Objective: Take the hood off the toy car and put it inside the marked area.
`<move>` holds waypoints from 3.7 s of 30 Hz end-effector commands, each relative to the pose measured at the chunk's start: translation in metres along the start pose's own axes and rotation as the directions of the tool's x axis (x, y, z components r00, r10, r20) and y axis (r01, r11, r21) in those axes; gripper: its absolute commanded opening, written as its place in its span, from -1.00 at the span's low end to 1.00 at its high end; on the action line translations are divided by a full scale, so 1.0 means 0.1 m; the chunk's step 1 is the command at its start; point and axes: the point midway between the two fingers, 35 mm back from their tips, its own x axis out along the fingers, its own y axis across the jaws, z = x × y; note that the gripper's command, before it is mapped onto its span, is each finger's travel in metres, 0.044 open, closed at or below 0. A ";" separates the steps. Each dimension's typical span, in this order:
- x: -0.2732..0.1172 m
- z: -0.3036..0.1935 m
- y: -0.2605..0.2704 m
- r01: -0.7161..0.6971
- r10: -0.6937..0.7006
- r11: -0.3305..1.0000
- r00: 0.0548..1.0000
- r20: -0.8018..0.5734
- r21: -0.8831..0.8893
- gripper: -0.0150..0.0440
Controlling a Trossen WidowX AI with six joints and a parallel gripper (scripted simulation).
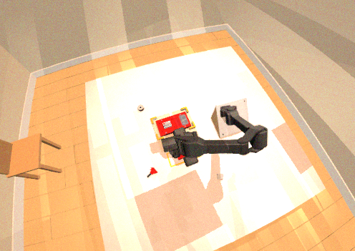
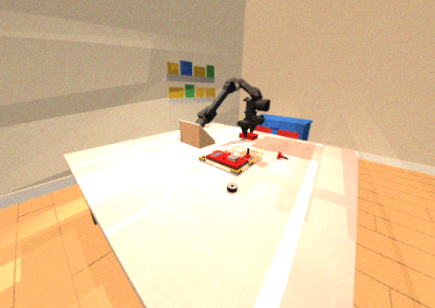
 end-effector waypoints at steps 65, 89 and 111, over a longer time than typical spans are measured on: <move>0.59 -0.01 0.00 -0.006 0.006 1.000 1.000 -0.003 0.009 -0.49; 0.74 -0.02 0.01 -0.008 0.008 1.000 1.000 -0.003 0.009 -0.49; 0.85 -0.03 0.01 -0.008 0.008 1.000 1.000 -0.003 0.009 -0.49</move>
